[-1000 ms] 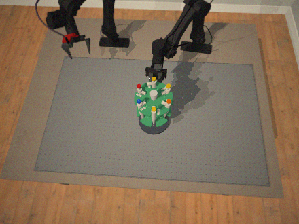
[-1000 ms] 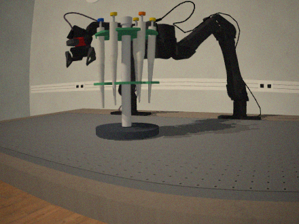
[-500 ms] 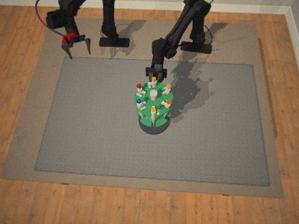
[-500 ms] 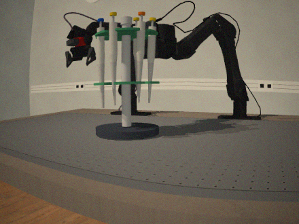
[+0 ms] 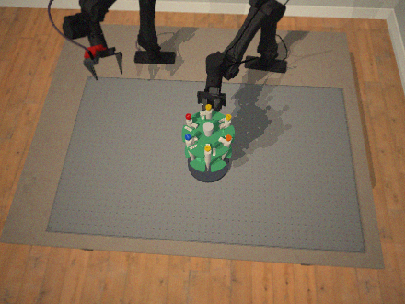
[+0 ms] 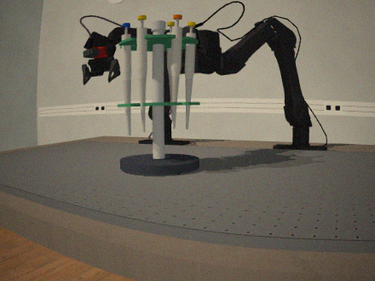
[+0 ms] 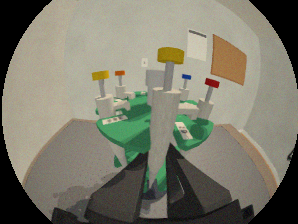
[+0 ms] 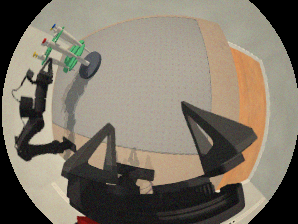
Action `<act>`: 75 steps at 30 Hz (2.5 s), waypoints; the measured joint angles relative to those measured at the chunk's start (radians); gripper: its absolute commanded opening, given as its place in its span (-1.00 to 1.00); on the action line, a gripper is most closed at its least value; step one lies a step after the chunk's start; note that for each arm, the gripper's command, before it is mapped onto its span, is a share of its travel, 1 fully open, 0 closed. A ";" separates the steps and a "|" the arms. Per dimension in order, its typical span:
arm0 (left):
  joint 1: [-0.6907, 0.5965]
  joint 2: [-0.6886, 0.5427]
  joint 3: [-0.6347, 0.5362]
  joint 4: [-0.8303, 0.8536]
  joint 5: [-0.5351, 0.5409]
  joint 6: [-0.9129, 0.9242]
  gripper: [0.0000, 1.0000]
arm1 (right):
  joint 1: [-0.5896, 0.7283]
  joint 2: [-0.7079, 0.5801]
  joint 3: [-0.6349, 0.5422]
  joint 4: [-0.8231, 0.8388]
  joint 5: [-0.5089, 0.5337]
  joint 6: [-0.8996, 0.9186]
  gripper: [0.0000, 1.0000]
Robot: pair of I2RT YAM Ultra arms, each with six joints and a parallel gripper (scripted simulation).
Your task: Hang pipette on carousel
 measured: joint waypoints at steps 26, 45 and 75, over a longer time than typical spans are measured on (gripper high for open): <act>-0.064 0.082 0.105 -0.021 -0.242 0.000 -0.77 | 0.000 0.000 0.000 0.000 0.000 0.000 1.00; -0.064 0.082 0.105 -0.021 -0.248 0.000 -0.77 | 0.000 0.000 0.000 0.000 0.000 0.000 1.00; -0.109 0.182 0.232 -0.039 -0.431 0.002 -0.77 | 0.000 0.000 0.000 0.000 0.000 0.000 1.00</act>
